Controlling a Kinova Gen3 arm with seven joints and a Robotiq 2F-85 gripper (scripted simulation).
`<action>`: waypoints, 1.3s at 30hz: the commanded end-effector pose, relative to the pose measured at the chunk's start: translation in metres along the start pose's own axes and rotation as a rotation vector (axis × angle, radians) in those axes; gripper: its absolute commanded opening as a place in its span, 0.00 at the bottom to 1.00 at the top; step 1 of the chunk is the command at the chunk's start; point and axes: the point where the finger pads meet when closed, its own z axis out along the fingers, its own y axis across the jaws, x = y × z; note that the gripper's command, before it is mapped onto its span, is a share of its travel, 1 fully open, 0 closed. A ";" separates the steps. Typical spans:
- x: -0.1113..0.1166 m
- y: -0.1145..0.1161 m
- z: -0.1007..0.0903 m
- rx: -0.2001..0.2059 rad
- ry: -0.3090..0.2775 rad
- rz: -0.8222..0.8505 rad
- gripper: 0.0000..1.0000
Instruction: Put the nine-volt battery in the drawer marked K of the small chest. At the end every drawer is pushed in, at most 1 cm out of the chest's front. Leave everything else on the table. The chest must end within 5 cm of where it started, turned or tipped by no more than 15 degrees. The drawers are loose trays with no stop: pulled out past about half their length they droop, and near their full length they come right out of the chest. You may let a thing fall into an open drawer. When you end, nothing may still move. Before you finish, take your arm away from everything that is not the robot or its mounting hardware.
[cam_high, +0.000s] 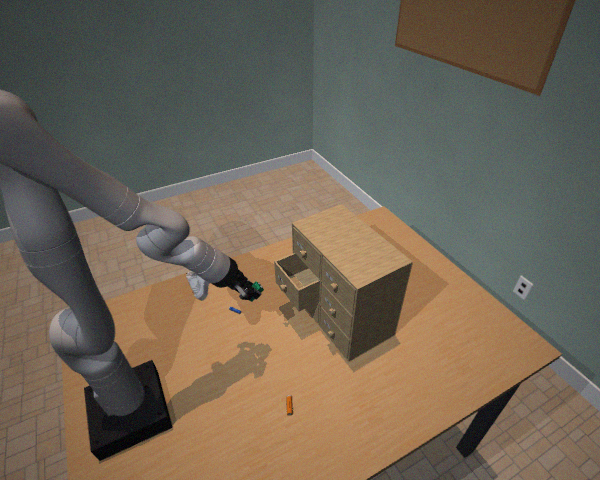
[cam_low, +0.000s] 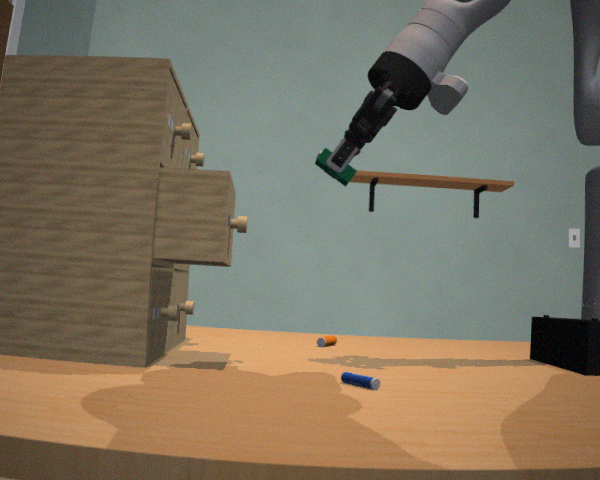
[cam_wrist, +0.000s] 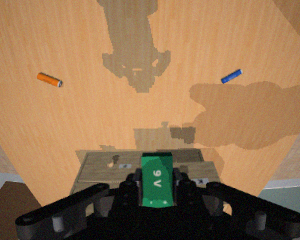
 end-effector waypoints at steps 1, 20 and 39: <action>0.001 0.005 0.001 -0.002 -0.027 -0.013 0.23; -0.003 0.005 0.003 -0.002 -0.027 -0.013 0.23; -0.043 0.006 0.030 -0.002 -0.027 -0.013 0.23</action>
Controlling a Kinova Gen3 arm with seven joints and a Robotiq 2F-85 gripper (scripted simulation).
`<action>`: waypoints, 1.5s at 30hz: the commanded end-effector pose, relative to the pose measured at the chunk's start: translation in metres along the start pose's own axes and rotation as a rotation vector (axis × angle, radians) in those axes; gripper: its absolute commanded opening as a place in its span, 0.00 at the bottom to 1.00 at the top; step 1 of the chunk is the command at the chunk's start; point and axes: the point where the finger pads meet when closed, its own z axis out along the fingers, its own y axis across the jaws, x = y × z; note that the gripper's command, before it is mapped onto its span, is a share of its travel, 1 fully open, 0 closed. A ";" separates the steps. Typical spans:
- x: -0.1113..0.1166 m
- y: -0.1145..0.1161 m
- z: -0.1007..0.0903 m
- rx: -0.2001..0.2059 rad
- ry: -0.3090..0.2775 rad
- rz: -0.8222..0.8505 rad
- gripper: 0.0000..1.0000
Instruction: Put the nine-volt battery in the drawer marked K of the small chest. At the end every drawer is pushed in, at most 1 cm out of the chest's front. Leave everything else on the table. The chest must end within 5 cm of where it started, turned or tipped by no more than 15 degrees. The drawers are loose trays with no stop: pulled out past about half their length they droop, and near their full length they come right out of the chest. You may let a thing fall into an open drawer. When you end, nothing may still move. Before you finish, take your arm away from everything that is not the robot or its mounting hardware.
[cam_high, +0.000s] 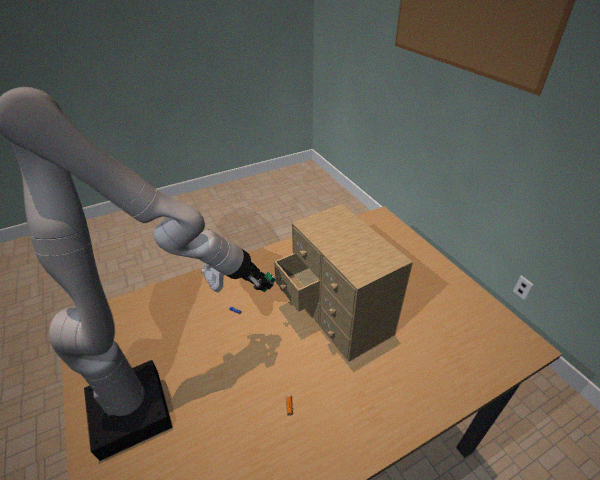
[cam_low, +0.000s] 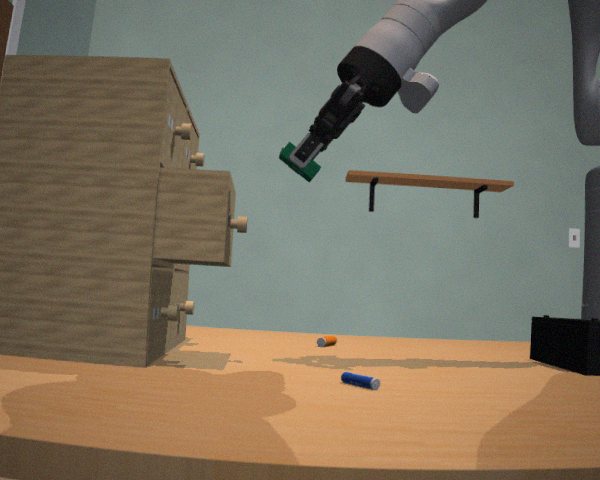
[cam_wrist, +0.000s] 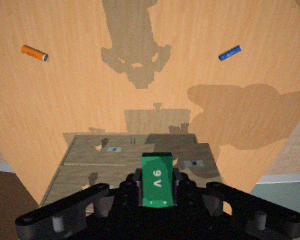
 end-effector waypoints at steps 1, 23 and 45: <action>-0.010 -0.009 0.008 0.015 0.006 0.010 0.23; -0.071 -0.010 0.051 0.015 0.006 0.010 0.23; -0.088 -0.010 0.064 0.015 0.006 0.010 0.23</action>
